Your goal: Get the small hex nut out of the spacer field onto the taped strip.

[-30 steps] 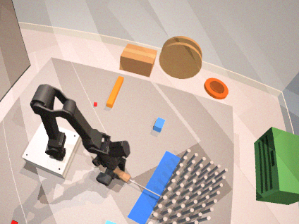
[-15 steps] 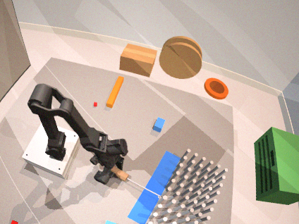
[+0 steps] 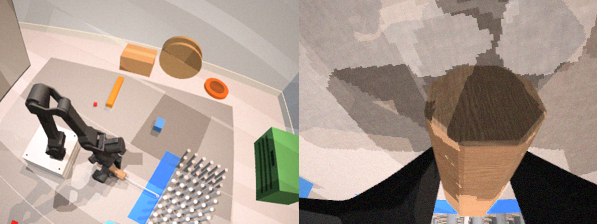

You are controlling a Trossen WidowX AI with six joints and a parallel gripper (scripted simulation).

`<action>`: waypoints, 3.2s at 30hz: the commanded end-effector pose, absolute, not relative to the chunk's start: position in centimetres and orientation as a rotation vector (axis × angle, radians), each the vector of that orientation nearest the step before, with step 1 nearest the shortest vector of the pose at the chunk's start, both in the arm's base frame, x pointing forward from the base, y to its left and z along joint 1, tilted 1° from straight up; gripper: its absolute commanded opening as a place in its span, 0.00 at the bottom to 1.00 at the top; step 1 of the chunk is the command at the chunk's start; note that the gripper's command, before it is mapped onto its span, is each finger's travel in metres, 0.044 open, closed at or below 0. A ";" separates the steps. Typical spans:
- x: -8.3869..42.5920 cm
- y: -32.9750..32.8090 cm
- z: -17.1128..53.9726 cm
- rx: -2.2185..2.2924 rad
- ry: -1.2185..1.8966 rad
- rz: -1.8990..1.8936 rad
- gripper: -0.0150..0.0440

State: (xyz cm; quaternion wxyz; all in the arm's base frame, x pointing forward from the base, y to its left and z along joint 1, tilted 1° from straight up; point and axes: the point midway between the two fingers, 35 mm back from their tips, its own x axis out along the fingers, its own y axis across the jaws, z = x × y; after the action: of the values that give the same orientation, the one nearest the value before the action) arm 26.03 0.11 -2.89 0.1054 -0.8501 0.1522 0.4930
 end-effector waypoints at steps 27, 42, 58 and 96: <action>26.4 0.0 -1.2 -2.506 0.458 1.443 0.25; 25.5 0.4 -0.4 -2.506 0.457 1.444 0.25; 23.4 1.4 1.7 -2.504 0.458 1.445 0.25; 24.8 3.2 12.0 -2.092 0.642 1.210 0.25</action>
State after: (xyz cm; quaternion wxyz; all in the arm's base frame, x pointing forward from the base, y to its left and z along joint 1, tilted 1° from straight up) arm 24.19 2.79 11.41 0.2791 -0.8026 0.2347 0.4721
